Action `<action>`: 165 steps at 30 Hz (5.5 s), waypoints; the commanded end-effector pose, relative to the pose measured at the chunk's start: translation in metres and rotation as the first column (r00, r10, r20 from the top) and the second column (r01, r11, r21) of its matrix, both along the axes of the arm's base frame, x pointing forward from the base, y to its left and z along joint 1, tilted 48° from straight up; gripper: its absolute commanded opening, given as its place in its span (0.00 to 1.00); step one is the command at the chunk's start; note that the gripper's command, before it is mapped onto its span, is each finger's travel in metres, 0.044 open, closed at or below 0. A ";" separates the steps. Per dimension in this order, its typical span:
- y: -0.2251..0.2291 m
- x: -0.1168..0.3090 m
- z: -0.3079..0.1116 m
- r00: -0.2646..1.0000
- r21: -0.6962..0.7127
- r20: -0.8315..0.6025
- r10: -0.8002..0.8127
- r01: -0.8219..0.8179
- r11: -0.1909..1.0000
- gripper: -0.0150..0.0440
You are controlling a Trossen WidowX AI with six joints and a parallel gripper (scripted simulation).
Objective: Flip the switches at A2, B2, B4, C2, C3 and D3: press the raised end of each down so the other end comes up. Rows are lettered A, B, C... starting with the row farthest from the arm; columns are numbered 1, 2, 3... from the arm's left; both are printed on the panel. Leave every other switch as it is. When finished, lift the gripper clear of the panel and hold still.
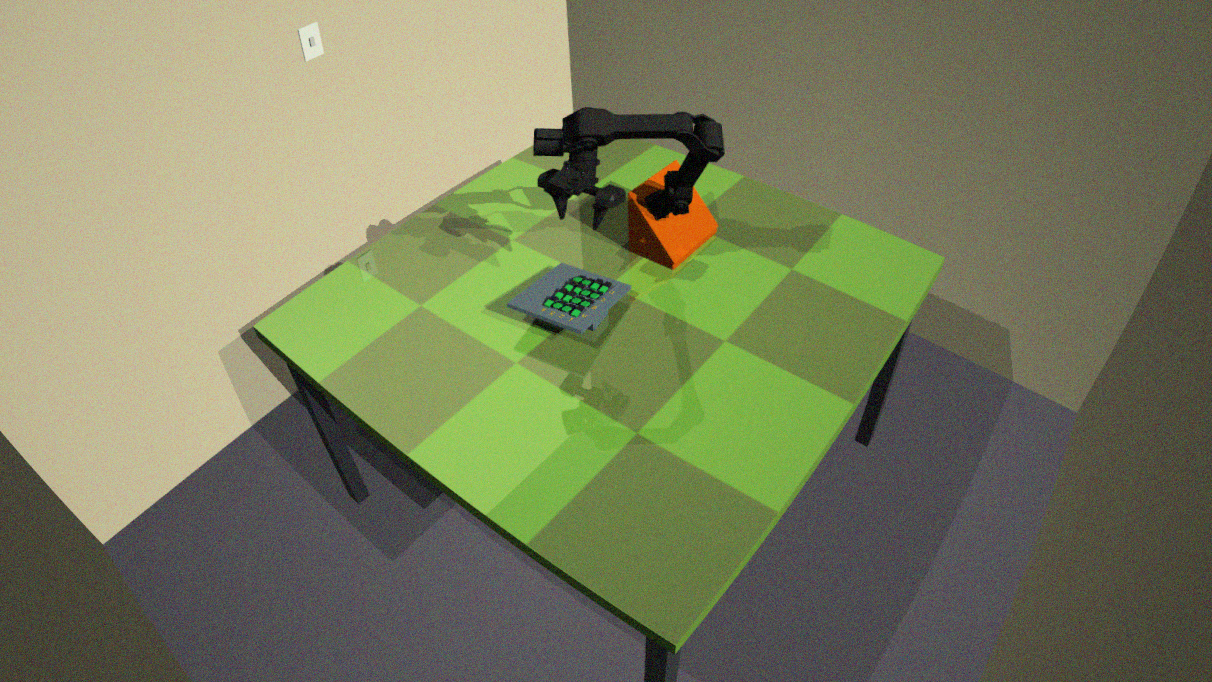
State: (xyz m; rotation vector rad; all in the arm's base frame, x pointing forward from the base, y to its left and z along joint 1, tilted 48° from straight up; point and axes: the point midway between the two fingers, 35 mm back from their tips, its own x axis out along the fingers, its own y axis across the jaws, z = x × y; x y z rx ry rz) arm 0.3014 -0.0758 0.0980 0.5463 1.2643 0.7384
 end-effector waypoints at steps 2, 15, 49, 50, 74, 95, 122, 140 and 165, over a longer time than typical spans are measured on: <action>0.007 0.008 -0.004 1.000 -0.004 0.000 0.003 -0.003 1.000 0.84; 0.098 0.072 -0.039 0.999 0.007 0.012 0.044 -0.044 0.999 0.26; 0.144 0.079 -0.076 0.998 0.004 -0.004 0.064 -0.064 0.998 0.25; 0.144 0.079 -0.076 0.998 0.004 -0.004 0.064 -0.064 0.998 0.25; 0.145 0.079 -0.077 0.998 0.004 -0.004 0.064 -0.064 0.998 0.25; 0.147 0.080 -0.079 0.998 0.004 -0.004 0.064 -0.064 0.998 0.25; 0.098 0.071 -0.040 0.999 0.007 0.011 0.044 -0.045 0.999 0.25; 0.122 0.038 -0.071 0.998 0.003 -0.007 0.064 -0.064 0.998 0.25; 0.141 0.040 -0.086 0.998 0.004 -0.006 0.064 -0.064 0.998 0.25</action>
